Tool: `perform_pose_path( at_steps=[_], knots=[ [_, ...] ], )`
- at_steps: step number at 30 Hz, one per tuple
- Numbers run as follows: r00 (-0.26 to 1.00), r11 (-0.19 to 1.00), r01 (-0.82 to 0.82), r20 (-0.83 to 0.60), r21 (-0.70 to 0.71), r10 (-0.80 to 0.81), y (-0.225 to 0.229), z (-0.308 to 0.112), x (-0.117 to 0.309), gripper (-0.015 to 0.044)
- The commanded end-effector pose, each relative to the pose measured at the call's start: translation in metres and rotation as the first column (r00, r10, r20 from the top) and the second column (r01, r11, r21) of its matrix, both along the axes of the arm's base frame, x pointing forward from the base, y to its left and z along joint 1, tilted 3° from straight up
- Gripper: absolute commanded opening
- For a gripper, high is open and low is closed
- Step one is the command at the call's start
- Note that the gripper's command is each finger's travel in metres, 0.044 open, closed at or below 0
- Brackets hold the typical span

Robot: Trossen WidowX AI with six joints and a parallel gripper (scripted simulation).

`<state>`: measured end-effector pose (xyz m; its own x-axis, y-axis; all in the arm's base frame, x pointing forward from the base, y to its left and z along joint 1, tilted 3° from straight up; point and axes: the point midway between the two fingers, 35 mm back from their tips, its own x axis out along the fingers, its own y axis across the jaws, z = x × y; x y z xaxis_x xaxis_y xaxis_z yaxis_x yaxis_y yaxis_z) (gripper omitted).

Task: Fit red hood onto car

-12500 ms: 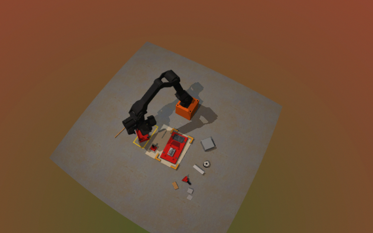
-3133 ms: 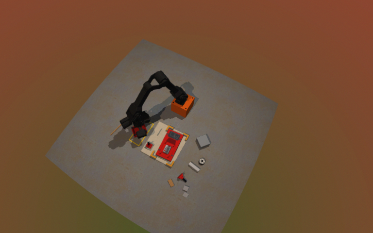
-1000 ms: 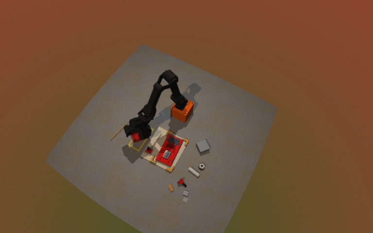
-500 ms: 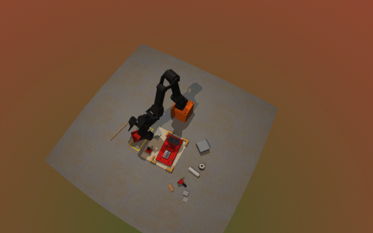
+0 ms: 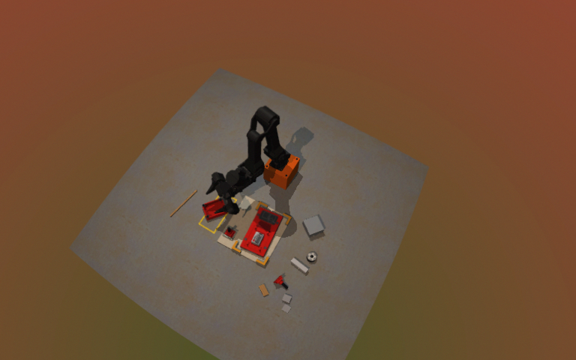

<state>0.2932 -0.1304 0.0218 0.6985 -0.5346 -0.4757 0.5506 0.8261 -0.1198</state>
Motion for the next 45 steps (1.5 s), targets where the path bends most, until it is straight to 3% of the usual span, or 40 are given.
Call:
perform_pose_path(
  at_steps=[1,45],
  knots=[
    [0.995,0.996,0.055,0.077,0.066,-0.06,0.003,0.001,-0.008,0.044],
    [0.995,0.996,0.054,0.084,0.065,-0.06,-0.001,-0.03,-0.004,0.044]
  ],
)
